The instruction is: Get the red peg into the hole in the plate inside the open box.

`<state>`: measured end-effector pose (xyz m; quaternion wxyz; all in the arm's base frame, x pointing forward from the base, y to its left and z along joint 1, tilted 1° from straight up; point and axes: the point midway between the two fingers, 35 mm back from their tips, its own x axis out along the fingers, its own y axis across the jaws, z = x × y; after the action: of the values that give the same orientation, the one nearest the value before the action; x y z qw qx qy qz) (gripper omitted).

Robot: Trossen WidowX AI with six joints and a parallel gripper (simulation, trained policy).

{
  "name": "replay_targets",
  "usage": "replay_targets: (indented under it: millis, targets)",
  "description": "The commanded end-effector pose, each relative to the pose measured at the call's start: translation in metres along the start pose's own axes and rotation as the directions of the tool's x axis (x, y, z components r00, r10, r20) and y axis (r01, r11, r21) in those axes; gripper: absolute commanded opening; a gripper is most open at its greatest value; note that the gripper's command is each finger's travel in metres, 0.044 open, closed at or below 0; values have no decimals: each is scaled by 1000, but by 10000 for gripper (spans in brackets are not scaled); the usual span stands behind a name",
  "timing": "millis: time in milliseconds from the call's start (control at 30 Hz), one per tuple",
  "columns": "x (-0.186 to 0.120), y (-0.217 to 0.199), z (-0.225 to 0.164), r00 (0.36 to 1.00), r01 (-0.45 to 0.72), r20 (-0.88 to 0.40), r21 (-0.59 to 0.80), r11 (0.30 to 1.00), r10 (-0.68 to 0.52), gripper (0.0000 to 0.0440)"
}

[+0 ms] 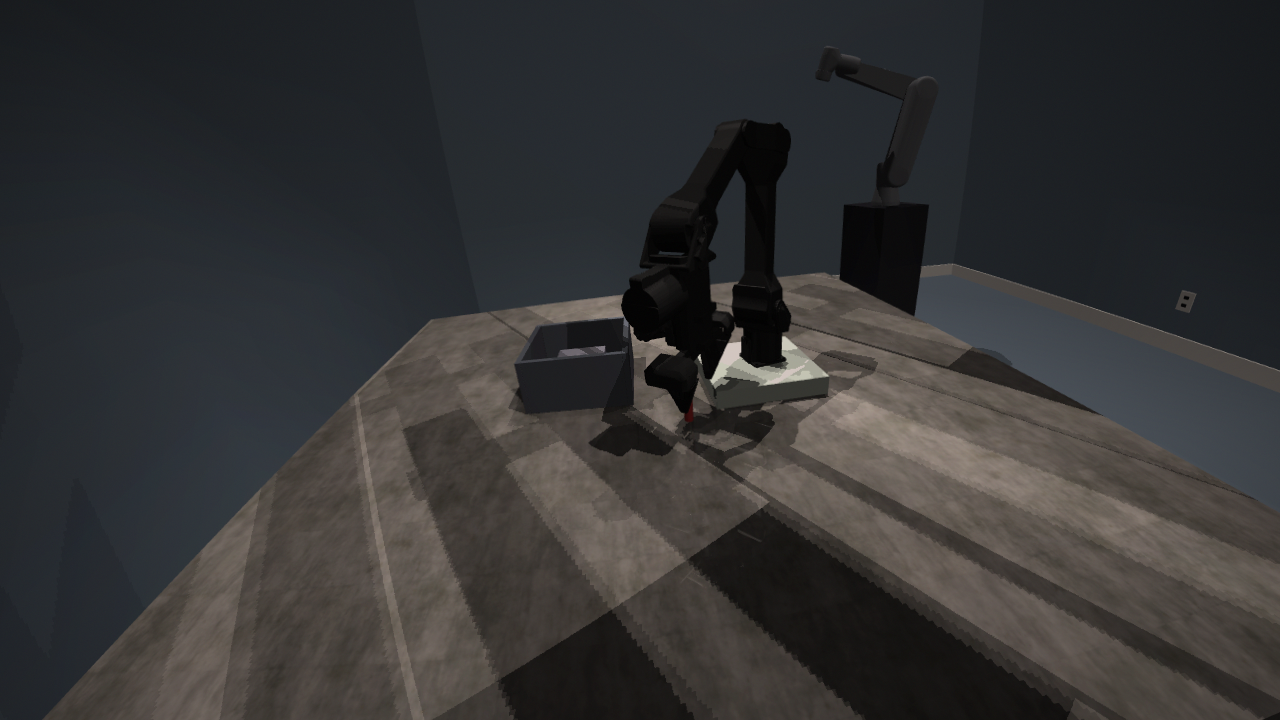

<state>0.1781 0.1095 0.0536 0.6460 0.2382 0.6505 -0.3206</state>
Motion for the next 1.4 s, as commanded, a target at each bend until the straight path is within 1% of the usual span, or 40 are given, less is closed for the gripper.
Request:
replay_targets:
  millis: [0, 67, 133, 333, 600, 633, 667, 1100, 1367]
  targets:
    - [16, 0, 4, 999, 8, 35, -16, 1000, -7, 440]
    - [23, 0, 6, 999, 12, 48, -22, 1000, -11, 432]
    - [29, 0, 6, 998, 19, 56, -28, 999, -18, 397]
    - [42, -2, 9, 997, 46, 65, -33, 998, -44, 239]
    - [47, -6, 12, 994, 91, 70, -21, 996, -89, 32]
    - [47, -6, 12, 993, 97, 71, -21, 995, -95, 11]
    - [47, -7, 12, 992, 104, 72, -22, 994, -102, 0]
    - [-8, -11, 48, 974, 87, 214, -23, 996, -80, 0]
    - [-48, -13, 74, 958, 47, 282, 30, 998, -54, 0]
